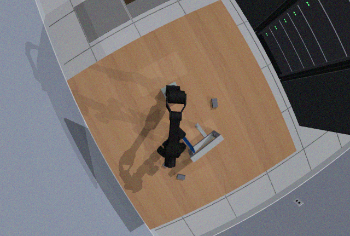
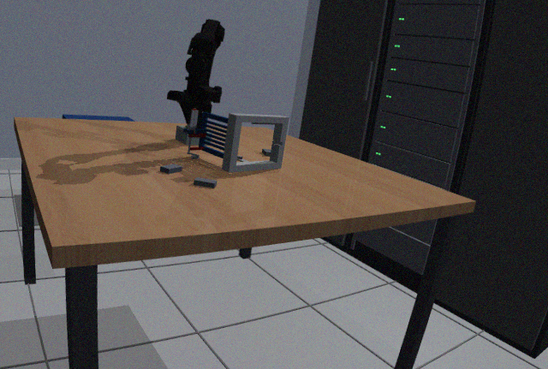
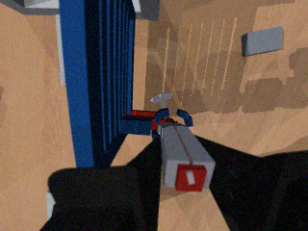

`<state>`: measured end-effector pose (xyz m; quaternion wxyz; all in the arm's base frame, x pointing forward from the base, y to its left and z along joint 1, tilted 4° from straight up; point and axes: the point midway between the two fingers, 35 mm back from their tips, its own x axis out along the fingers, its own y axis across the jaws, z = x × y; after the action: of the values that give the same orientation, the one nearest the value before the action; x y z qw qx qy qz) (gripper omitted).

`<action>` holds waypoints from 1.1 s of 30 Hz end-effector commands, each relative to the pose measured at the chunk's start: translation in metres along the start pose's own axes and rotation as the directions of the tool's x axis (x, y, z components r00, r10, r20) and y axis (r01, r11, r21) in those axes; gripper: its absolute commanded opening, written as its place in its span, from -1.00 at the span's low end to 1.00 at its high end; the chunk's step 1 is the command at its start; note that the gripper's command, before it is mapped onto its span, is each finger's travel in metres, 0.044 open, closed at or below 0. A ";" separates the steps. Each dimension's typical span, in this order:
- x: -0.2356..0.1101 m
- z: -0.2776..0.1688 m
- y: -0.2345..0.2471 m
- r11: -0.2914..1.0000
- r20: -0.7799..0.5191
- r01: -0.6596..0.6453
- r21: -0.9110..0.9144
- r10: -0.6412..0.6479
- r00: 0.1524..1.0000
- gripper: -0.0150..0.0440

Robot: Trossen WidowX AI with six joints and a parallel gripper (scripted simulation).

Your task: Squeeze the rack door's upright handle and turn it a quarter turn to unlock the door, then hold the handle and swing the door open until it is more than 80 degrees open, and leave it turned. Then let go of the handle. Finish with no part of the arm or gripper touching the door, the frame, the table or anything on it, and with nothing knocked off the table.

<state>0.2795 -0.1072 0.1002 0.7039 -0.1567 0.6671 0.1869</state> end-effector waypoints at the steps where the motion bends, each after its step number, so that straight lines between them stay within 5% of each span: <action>1: 0.000 0.000 0.001 1.000 -0.002 -0.004 -0.009 0.004 1.000 0.22; 5: 0.000 0.000 0.001 1.000 -0.002 -0.004 -0.009 0.004 1.000 0.52; 33: -0.035 0.001 -0.002 1.000 -0.002 -0.004 -0.009 0.004 1.000 0.52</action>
<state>0.2783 -0.1099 0.1276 0.6984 -0.1568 0.6717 0.1909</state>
